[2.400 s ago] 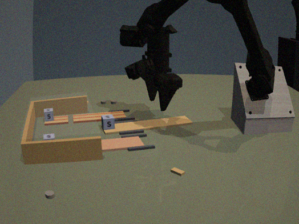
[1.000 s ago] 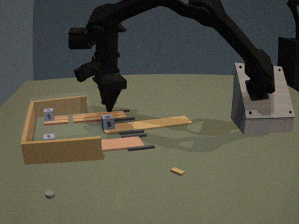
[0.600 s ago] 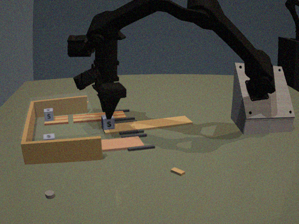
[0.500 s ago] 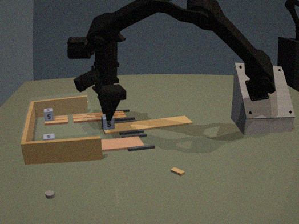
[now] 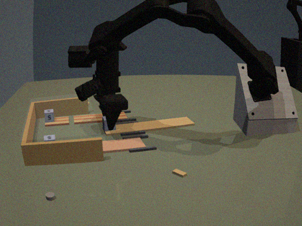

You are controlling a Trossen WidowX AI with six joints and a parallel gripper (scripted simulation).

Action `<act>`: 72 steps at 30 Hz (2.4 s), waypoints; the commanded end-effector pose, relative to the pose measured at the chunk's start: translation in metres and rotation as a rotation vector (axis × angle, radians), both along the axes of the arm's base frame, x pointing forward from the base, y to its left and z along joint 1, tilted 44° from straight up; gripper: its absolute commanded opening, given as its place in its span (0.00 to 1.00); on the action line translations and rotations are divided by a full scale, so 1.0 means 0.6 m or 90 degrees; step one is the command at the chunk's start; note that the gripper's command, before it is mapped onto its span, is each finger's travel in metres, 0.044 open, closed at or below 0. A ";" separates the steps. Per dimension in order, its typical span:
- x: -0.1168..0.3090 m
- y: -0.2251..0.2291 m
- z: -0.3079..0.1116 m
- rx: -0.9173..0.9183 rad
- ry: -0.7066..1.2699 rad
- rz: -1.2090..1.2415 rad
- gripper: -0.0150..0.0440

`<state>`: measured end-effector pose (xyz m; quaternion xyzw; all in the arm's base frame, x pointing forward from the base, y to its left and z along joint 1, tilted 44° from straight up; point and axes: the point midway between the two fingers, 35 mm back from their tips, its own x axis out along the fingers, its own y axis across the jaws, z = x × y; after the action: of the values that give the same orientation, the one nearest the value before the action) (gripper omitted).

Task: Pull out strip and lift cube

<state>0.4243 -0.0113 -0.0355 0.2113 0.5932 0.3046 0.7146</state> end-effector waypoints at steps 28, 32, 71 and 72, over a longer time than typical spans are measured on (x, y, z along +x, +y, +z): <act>-0.089 -0.033 0.038 0.001 0.006 -0.002 0.25; -0.108 -0.037 0.045 0.002 0.007 -0.003 0.25; -0.208 -0.067 0.085 0.001 0.010 -0.003 0.25; -0.208 -0.067 0.085 0.001 0.010 -0.003 0.25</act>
<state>0.2999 -0.0511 0.0144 0.2185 0.5979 0.3015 0.7098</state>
